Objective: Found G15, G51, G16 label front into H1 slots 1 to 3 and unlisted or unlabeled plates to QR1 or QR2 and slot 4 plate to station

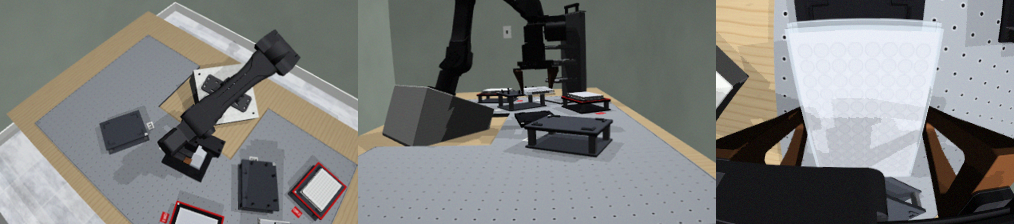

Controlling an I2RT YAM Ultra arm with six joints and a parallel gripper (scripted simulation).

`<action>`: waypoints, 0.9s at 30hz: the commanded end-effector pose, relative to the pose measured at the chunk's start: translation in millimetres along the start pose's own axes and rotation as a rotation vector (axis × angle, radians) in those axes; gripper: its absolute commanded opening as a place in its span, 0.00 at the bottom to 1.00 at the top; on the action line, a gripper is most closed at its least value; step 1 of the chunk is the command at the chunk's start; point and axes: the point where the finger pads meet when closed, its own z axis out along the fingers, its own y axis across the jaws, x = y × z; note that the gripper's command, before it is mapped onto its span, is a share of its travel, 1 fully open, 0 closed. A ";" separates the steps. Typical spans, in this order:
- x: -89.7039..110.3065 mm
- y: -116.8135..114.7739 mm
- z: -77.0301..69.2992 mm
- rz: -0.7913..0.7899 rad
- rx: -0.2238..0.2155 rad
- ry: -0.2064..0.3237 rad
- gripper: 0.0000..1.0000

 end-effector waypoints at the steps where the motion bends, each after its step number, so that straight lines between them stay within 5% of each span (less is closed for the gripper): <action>1: -1.8 1.3 -11.1 0.003 -0.005 -0.007 0.86; 27: -1.3 0.9 -69.9 0.003 -0.006 -0.006 0.86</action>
